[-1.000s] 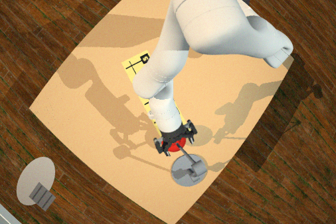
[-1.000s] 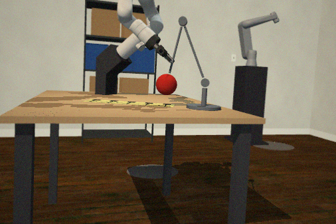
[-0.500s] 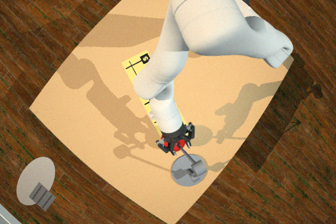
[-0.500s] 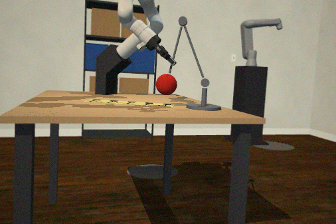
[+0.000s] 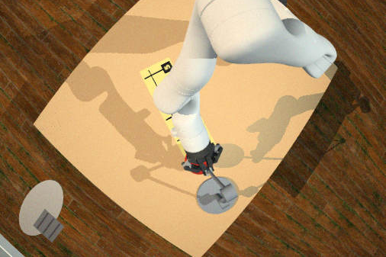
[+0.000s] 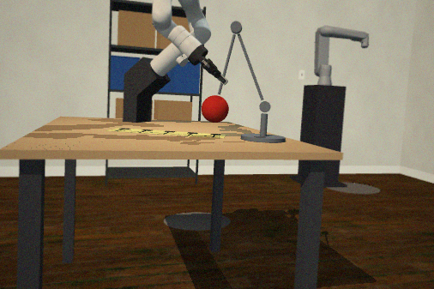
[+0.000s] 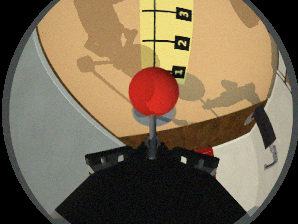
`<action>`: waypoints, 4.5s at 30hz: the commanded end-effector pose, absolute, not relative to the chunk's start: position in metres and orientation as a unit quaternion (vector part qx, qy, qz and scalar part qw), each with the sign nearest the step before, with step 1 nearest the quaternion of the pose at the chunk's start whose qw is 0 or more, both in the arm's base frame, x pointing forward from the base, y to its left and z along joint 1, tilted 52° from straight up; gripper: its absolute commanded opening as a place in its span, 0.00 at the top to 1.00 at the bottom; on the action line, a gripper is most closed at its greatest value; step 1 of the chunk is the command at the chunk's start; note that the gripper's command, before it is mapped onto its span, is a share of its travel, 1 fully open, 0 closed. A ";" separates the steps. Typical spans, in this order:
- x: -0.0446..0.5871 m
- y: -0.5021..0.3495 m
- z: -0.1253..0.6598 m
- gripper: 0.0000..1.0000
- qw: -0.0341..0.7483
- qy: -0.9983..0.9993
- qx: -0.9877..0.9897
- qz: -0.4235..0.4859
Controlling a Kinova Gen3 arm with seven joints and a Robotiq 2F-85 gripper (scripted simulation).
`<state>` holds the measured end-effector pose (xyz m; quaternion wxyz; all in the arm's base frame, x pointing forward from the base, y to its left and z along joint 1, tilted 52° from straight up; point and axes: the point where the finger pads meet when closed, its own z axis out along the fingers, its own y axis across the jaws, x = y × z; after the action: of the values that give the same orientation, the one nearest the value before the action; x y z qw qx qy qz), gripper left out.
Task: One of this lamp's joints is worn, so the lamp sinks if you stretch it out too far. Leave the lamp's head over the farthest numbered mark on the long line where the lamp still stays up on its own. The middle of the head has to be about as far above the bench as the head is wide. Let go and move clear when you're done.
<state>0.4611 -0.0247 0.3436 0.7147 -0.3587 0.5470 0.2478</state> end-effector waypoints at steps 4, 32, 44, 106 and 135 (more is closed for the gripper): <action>0.461 -0.025 0.344 1.00 0.715 0.547 -0.359 0.247; 0.453 -0.049 0.307 1.00 0.715 0.546 -0.360 0.248; 0.448 -0.064 0.287 1.00 0.715 0.546 -0.360 0.248; 0.447 -0.062 0.287 0.00 0.715 0.542 -0.363 0.251; 0.447 -0.062 0.287 0.00 0.715 0.542 -0.363 0.251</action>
<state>0.4469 -0.0612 0.2872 0.7147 -0.3629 0.5423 0.2519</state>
